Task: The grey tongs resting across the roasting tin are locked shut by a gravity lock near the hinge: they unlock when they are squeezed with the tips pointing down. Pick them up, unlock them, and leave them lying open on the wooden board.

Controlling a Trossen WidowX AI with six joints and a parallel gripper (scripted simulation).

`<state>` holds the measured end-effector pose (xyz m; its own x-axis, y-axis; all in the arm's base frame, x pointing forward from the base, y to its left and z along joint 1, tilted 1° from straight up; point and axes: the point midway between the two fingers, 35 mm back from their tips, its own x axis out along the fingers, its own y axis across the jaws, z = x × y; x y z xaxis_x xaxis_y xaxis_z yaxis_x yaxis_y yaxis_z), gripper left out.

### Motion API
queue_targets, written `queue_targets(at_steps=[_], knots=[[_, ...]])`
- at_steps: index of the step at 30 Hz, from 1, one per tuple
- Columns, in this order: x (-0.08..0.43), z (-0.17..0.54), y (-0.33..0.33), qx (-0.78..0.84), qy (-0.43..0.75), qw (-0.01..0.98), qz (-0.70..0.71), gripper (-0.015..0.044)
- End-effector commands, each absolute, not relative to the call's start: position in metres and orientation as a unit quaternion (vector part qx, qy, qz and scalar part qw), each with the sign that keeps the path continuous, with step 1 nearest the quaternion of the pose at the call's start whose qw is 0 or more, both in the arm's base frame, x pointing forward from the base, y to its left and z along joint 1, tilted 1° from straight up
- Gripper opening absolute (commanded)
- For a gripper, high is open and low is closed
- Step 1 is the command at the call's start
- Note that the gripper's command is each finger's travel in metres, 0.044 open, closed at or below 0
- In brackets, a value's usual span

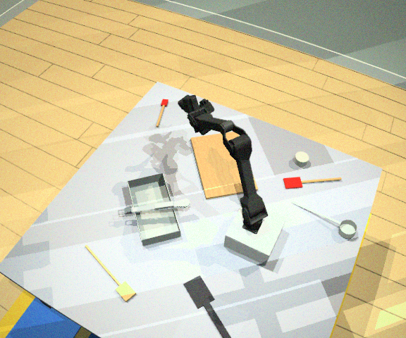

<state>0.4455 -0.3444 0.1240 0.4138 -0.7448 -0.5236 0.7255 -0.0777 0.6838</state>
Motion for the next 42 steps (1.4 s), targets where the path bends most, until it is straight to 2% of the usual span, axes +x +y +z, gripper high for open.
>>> queue_targets(at_steps=[1,8,16,24,31,42], knots=[[0.476,0.110,-0.282,0.429,0.100,0.735,-0.516,0.0260],[0.503,0.085,-0.168,0.280,0.280,0.810,-0.433,0.0260],[0.498,0.063,-0.051,0.082,0.439,0.840,-0.306,0.0260],[0.465,0.046,0.055,-0.131,0.544,0.815,-0.151,0.0260],[0.409,0.033,0.147,-0.352,0.593,0.724,0.013,0.0260],[0.408,0.031,0.148,-0.377,0.595,0.710,0.030,0.0260]])
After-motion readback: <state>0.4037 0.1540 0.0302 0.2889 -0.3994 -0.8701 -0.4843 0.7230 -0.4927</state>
